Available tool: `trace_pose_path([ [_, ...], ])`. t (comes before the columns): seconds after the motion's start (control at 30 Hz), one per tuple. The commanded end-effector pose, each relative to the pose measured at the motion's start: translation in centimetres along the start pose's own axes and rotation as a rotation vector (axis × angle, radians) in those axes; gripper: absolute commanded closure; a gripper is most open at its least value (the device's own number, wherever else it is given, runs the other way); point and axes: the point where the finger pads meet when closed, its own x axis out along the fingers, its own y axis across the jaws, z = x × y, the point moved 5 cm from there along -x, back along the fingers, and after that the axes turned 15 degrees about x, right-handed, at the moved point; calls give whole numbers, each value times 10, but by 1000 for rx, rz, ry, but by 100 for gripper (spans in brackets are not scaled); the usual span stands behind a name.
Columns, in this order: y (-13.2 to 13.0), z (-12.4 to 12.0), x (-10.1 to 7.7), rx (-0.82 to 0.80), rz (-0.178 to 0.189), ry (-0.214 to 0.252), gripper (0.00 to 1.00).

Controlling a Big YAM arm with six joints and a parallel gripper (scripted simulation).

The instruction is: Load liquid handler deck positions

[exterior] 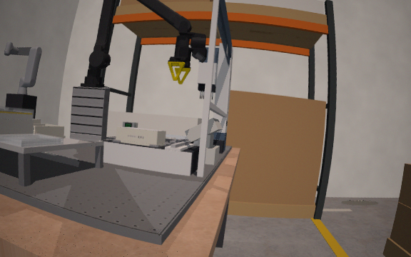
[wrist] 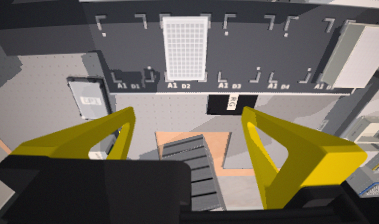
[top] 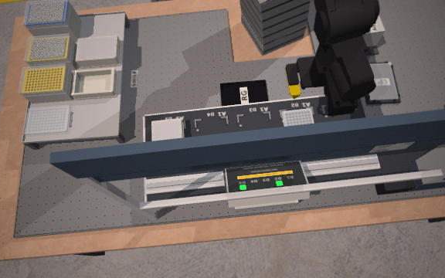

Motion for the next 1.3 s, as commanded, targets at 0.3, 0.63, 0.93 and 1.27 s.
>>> trace_pose_path([
  [0.3,6,12,-13,2,16,-40,0],
  [0.63,6,12,-13,2,16,-40,0],
  [0.93,6,12,-13,2,16,-40,0],
  [1.27,-4,-53,-15,-224,6,-23,100],
])
